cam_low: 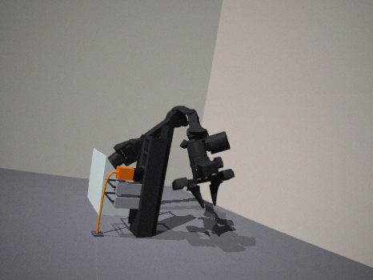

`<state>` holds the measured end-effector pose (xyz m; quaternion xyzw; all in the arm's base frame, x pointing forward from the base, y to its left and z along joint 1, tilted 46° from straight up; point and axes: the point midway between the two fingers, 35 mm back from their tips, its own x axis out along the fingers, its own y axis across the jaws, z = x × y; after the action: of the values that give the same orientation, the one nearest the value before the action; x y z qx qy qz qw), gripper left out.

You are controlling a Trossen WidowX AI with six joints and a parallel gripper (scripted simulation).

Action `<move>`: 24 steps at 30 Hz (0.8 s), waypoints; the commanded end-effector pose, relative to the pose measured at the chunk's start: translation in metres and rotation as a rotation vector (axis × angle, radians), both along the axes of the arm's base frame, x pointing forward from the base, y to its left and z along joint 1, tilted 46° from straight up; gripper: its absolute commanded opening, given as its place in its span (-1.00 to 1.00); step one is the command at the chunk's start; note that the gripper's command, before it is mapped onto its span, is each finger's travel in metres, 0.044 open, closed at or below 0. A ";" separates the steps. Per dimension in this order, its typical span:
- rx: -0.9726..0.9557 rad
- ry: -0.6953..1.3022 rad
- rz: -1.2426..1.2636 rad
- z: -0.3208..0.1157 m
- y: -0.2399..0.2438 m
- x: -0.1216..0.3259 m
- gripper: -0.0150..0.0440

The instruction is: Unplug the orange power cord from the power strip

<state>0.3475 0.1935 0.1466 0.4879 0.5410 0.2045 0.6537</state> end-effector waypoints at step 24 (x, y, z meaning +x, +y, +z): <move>-0.334 0.444 -0.212 -0.116 -0.201 0.017 0.05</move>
<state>0.3738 0.0156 0.0412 0.4276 0.6292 -0.0296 0.6483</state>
